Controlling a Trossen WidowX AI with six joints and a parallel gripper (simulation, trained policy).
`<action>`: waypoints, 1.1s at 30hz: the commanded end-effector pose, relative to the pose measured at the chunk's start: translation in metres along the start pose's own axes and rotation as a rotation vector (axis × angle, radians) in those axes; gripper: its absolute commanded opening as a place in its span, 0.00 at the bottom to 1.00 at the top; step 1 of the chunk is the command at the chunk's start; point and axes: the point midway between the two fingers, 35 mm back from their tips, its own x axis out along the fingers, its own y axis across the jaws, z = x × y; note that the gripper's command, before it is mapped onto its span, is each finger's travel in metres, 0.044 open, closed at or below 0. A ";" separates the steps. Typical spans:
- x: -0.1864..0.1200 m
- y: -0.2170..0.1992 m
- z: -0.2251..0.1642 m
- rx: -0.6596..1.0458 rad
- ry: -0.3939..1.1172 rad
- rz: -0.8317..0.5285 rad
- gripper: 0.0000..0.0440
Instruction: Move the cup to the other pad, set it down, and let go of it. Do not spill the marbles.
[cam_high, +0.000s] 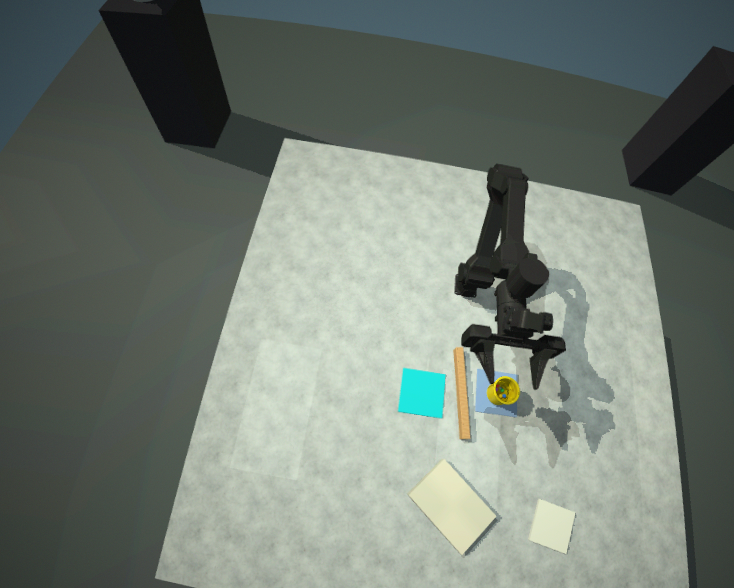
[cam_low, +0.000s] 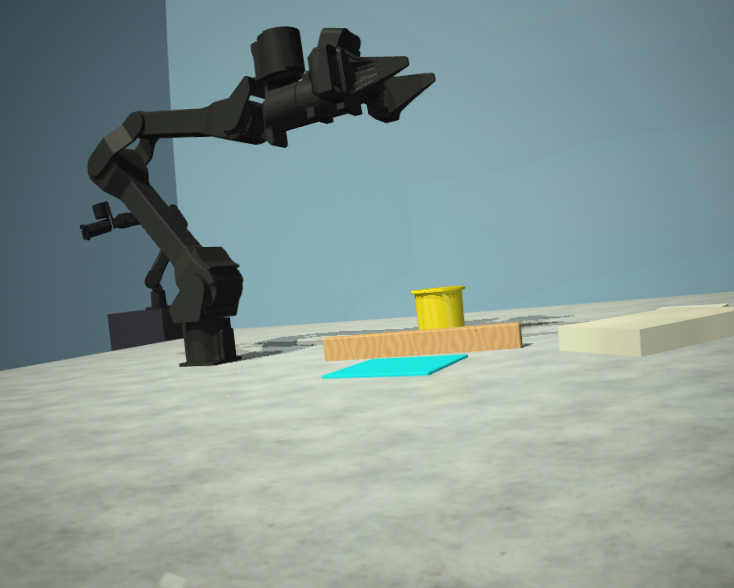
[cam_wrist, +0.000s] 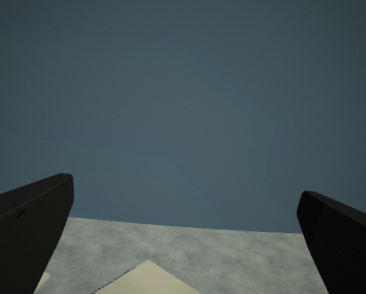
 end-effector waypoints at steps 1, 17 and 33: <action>0.000 0.001 0.001 0.001 0.000 0.002 0.85; 0.006 0.009 0.006 0.096 0.099 0.021 0.30; 0.018 0.027 0.013 0.276 0.238 0.052 0.37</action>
